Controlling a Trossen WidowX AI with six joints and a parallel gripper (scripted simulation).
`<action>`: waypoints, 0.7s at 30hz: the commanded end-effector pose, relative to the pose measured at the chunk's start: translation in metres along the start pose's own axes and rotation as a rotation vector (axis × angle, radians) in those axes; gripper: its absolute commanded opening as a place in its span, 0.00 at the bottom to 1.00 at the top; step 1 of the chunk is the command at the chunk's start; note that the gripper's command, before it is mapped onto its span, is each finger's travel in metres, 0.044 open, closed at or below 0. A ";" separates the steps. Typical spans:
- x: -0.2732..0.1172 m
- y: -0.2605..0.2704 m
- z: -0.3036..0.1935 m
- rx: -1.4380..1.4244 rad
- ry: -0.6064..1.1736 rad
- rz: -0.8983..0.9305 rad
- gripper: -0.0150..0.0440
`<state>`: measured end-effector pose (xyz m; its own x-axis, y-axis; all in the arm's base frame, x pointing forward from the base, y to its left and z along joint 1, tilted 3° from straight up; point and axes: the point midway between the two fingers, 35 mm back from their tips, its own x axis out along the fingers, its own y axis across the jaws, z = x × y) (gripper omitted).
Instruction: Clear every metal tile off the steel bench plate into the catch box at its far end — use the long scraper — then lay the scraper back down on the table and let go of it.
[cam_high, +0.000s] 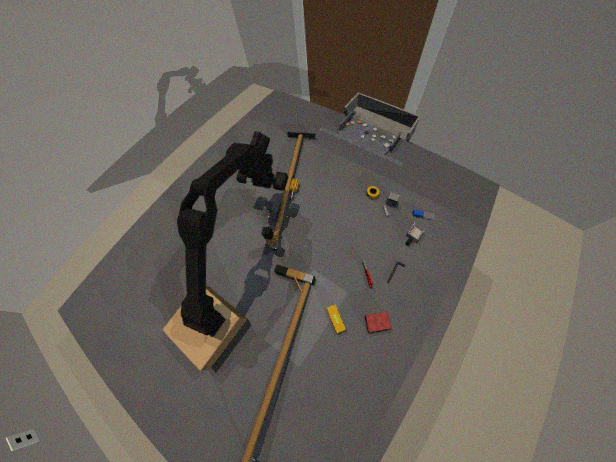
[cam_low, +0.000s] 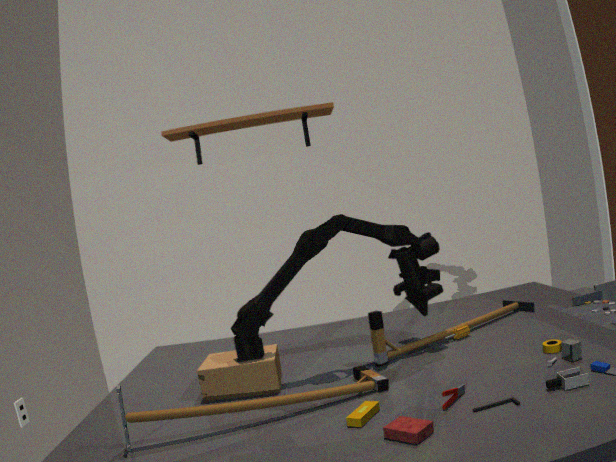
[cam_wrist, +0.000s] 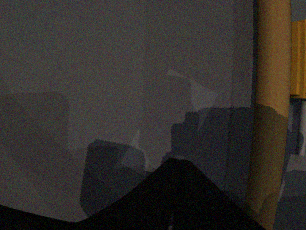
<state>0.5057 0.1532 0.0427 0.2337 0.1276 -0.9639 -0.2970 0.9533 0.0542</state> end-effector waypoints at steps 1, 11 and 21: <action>0.012 -0.001 -0.004 0.006 0.011 -0.003 0.25; 0.037 -0.001 -0.013 0.005 0.013 -0.003 0.25; 0.061 -0.001 -0.022 0.004 0.016 -0.002 0.25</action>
<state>0.5018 0.1551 -0.0119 0.2278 0.1270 -0.9654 -0.2990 0.9527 0.0548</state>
